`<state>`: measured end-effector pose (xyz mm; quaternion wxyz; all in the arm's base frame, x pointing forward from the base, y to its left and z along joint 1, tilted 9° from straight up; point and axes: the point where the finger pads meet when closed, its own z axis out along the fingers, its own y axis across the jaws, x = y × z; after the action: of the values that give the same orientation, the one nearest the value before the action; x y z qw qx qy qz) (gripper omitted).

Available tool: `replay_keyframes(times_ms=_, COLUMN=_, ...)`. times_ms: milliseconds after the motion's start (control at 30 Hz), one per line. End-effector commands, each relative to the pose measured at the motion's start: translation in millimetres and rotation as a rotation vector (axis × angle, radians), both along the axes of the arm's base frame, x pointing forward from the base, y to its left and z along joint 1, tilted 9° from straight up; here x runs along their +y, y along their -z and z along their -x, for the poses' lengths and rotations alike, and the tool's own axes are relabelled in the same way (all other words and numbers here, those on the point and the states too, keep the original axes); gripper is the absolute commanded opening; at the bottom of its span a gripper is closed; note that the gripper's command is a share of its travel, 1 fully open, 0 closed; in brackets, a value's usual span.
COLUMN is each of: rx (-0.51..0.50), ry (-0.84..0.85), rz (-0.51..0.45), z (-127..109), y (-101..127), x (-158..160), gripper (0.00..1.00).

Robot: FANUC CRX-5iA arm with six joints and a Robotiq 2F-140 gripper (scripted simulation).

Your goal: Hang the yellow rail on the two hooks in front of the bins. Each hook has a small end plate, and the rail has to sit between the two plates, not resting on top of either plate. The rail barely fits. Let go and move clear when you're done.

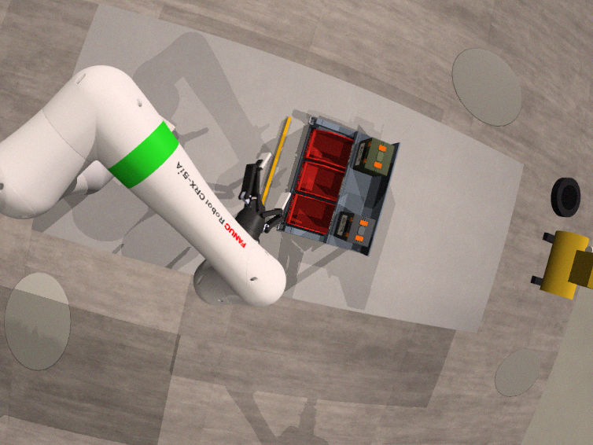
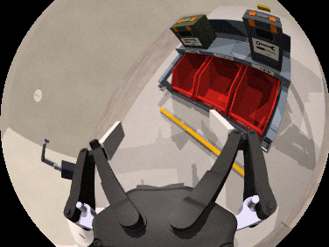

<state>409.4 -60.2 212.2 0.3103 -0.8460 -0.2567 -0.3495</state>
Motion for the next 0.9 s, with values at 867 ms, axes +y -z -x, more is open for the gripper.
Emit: replay_keyframes(times_ms=867, rx=0.186, ry=-0.021, rz=0.035, z=5.1, y=10.2, x=9.1, gripper=1.0)
